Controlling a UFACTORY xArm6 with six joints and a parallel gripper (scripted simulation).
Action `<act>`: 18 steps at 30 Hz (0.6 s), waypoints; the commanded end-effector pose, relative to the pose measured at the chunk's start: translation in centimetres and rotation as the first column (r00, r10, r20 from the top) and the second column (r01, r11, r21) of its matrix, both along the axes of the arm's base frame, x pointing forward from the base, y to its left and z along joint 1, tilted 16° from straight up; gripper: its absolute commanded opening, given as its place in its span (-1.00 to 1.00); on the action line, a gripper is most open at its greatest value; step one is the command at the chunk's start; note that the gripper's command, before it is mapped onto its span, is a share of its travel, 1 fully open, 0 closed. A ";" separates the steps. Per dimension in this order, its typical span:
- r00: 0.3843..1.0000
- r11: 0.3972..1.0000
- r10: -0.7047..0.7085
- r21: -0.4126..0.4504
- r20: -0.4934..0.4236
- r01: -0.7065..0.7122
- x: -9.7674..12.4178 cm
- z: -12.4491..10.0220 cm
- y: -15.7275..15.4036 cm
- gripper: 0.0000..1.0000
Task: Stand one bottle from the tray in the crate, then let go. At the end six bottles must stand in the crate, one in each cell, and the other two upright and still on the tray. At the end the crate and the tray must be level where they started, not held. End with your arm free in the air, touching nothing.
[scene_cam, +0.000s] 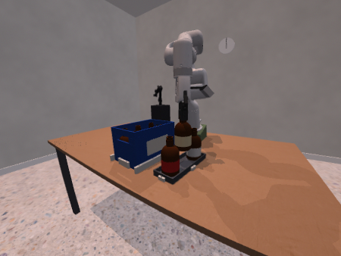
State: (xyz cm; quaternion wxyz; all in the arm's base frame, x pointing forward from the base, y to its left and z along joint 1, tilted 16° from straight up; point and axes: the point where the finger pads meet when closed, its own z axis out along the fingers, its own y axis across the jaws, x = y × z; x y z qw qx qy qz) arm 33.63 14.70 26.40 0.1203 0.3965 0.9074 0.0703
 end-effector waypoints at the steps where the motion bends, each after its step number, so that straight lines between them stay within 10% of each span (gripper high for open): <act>1: 1.000 1.000 0.000 0.002 0.004 0.000 0.1 0.2 0.0 -1.00; 18: 1.000 1.000 0.000 0.002 0.004 0.000 -0.2 1.0 0.0 -1.00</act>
